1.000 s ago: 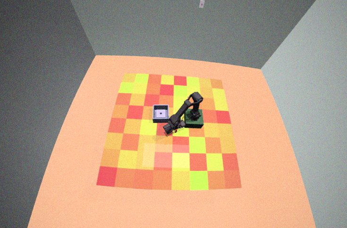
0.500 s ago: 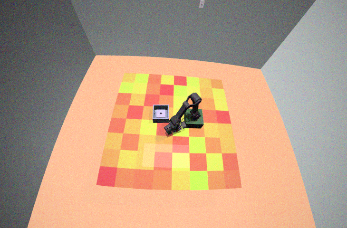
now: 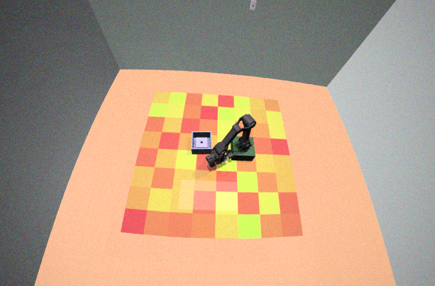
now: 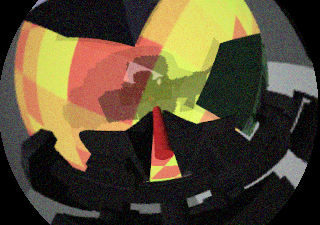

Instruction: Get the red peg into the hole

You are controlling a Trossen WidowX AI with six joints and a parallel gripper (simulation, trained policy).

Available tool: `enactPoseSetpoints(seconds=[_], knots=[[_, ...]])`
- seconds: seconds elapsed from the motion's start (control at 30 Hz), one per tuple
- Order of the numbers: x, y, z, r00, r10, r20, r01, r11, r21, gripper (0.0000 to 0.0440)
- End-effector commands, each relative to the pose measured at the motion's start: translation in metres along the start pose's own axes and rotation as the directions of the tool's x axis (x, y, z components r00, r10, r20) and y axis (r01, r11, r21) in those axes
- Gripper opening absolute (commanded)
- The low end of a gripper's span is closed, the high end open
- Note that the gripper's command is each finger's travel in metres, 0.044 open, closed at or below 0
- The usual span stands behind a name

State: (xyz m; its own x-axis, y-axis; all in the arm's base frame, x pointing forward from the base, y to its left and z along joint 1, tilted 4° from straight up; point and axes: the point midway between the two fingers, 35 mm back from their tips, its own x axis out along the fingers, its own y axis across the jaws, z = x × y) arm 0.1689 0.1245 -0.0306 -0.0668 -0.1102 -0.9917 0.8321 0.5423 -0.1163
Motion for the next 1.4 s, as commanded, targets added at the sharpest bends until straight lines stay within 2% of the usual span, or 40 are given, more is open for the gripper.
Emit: enactPoseSetpoints(seconds=[0.0, 0.93, 1.37], knots=[[-0.015, 0.005, 0.005, 0.999, 0.04, 0.025, -0.039, 0.999, -0.023, 0.0], [-0.111, 0.038, 0.067, 0.968, 0.194, 0.159, -0.17, 0.974, -0.152, 0.0], [-0.119, 0.045, 0.118, 0.965, 0.198, 0.174, -0.183, 0.978, -0.098, 0.0]])
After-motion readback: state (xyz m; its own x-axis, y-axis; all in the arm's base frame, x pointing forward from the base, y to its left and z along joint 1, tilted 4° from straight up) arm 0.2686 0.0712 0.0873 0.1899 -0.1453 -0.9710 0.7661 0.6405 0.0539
